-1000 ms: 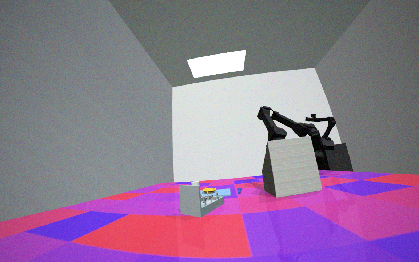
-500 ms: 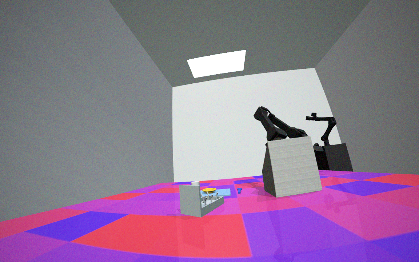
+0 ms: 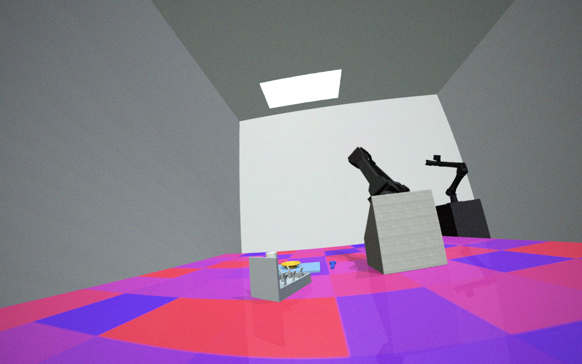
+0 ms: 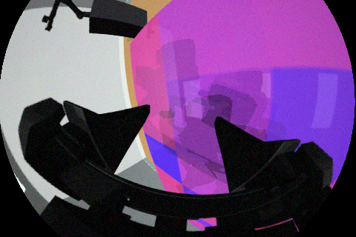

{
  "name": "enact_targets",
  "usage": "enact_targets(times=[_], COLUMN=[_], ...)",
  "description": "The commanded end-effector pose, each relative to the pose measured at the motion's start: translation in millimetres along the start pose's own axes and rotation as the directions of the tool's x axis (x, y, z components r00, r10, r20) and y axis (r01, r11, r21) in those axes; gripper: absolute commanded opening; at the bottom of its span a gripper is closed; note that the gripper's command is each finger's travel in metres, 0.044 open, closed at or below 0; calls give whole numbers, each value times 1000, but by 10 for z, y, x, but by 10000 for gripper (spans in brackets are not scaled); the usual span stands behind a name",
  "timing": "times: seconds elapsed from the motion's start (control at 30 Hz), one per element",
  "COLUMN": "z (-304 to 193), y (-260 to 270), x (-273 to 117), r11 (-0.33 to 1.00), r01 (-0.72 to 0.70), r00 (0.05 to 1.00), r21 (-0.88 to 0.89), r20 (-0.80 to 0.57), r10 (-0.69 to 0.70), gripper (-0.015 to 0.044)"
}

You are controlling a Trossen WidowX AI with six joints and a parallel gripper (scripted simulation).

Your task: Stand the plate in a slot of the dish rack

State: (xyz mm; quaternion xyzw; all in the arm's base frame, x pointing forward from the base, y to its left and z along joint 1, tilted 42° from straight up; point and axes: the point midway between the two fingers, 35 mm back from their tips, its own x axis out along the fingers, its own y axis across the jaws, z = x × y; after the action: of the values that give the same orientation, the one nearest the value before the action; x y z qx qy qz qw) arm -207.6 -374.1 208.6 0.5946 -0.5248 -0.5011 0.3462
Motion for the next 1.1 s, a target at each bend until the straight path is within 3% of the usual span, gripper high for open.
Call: enact_targets(times=[0.0,1.07], z=[-183,-1661], y=[10,-7], x=[50,203], r11=[999,909], r01=[2,-67], r00=[1000,968], r21=[-53,-412], r20=[-25,-248], r10=[-3,-42], gripper=[400,400])
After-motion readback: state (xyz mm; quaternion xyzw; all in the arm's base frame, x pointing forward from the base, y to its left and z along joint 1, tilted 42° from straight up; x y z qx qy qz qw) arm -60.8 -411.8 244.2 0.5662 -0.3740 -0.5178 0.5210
